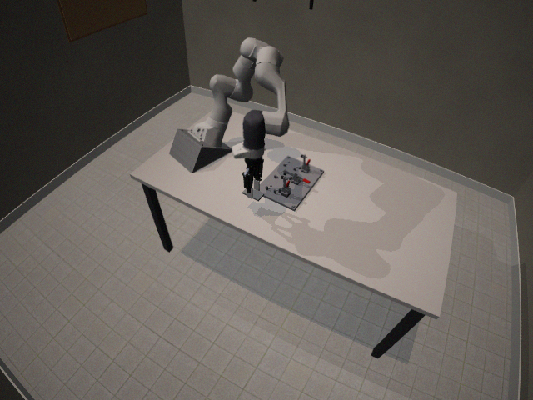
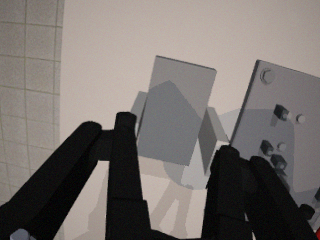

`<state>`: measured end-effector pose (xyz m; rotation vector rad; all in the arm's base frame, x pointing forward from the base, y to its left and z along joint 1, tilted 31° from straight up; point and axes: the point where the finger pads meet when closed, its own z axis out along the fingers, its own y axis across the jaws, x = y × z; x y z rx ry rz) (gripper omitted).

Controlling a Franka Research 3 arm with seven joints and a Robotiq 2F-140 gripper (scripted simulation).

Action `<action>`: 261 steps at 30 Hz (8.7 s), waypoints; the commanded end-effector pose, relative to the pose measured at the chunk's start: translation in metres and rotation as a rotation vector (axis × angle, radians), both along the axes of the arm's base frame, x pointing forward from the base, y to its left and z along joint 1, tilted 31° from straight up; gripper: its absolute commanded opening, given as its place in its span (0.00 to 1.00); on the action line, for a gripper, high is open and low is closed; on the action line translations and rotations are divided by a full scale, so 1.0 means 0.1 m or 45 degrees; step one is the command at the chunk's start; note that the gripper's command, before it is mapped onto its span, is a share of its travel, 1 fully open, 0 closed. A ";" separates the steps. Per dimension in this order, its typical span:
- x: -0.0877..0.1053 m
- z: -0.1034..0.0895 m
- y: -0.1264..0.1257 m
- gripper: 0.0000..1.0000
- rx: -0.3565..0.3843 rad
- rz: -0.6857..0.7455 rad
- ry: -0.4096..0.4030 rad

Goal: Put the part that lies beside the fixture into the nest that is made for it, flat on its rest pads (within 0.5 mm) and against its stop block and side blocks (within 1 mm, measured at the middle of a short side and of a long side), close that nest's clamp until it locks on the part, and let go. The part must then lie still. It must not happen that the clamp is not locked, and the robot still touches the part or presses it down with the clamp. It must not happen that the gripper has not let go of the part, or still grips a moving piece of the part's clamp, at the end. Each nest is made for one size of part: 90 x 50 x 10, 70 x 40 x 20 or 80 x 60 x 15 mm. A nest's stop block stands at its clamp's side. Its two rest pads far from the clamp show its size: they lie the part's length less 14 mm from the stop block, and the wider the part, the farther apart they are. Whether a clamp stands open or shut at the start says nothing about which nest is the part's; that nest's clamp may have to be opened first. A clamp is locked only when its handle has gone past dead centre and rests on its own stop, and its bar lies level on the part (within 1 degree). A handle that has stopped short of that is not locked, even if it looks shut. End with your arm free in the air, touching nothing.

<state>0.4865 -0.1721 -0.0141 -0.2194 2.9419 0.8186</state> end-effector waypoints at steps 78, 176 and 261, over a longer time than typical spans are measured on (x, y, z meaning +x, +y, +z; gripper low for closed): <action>-0.56 1.80 3.23 0.00 -0.003 0.004 -0.013; -0.59 1.82 3.28 0.00 -0.002 -0.018 0.000; -0.59 1.82 3.29 0.00 -0.003 -0.003 -0.008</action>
